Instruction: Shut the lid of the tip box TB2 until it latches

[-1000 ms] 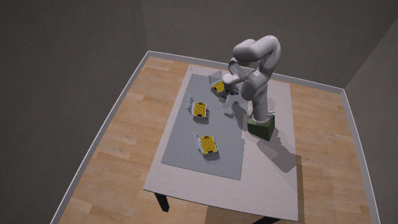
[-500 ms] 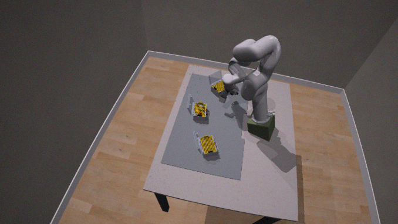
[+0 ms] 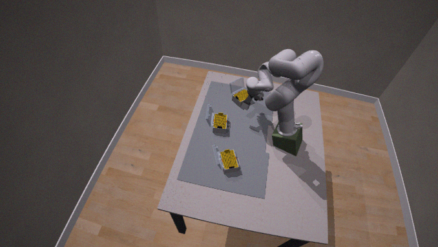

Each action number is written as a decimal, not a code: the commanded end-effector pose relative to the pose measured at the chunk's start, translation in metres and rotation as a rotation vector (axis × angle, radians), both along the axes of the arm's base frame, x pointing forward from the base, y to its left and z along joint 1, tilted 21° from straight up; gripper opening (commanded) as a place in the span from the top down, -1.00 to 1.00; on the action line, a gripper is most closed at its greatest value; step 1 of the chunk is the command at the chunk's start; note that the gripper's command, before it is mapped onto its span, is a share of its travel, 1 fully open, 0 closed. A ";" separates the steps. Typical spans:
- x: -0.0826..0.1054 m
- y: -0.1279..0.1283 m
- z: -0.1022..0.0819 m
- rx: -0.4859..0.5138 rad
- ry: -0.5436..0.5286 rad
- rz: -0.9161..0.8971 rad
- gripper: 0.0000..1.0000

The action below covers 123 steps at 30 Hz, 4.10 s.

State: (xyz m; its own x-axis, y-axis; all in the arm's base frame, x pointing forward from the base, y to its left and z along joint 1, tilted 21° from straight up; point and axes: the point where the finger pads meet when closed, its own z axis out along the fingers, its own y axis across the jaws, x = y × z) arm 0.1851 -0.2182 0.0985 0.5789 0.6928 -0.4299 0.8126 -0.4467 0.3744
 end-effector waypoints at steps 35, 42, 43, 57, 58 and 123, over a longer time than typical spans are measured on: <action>-0.025 0.013 0.067 0.019 0.012 -0.001 1.00; -0.021 0.010 0.069 0.032 -0.003 -0.029 1.00; -0.021 0.010 0.069 0.032 -0.003 -0.029 1.00; 0.022 -0.032 0.095 0.188 -0.194 -0.385 1.00; 0.025 -0.035 0.097 0.200 -0.208 -0.412 1.00; 0.146 -0.152 0.170 0.698 -0.823 -1.548 1.00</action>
